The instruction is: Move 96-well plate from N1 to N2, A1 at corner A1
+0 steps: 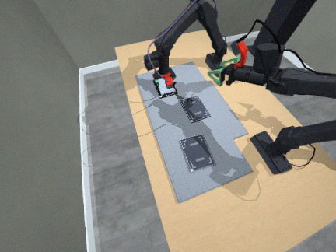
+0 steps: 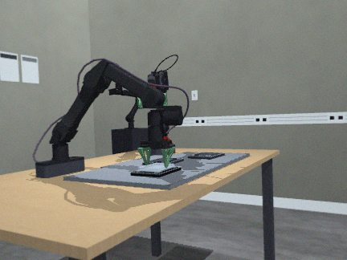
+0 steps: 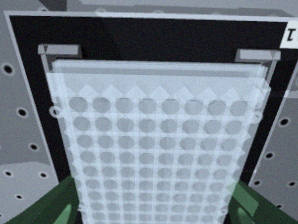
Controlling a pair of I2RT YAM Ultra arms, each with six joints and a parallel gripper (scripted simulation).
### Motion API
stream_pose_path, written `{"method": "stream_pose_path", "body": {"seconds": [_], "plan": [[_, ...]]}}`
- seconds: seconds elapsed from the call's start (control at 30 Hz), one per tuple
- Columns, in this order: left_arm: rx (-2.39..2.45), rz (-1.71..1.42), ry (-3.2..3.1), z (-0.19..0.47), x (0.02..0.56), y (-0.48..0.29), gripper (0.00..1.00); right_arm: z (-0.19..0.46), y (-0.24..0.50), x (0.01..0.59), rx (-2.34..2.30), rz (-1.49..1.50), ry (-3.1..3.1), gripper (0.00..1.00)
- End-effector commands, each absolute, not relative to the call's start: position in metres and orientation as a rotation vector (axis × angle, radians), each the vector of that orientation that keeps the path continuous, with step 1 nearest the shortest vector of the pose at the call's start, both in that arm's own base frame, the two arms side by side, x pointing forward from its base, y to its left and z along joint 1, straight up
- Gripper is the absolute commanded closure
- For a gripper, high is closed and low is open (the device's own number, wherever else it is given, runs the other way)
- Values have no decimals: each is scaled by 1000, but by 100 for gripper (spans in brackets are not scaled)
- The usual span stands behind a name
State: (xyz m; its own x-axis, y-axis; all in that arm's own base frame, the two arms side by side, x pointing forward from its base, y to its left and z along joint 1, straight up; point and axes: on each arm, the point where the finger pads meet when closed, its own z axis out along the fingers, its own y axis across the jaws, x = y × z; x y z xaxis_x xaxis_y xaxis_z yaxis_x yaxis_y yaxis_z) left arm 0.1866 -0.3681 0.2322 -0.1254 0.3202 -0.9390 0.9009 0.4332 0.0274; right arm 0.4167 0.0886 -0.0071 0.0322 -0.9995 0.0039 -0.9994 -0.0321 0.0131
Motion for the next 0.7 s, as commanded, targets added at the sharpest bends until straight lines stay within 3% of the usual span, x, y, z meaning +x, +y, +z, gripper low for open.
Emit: {"method": "stream_pose_path", "body": {"seconds": [0.0, 0.03, 0.07, 0.67], "plan": [[1041, -735, 1640, 247, 188, -367, 0, -4, 91, 422, 2283, 10, -2172, 21], [1041, -735, 1640, 247, 188, -367, 0, -4, 91, 422, 2283, 10, -2172, 33], [1041, -735, 1640, 247, 188, -367, 0, -3, 91, 422, 2276, 12, -2182, 21], [1040, -724, 1664, 240, 188, -364, 0, 43, 91, 422, 2289, 19, -2178, 21]]}}
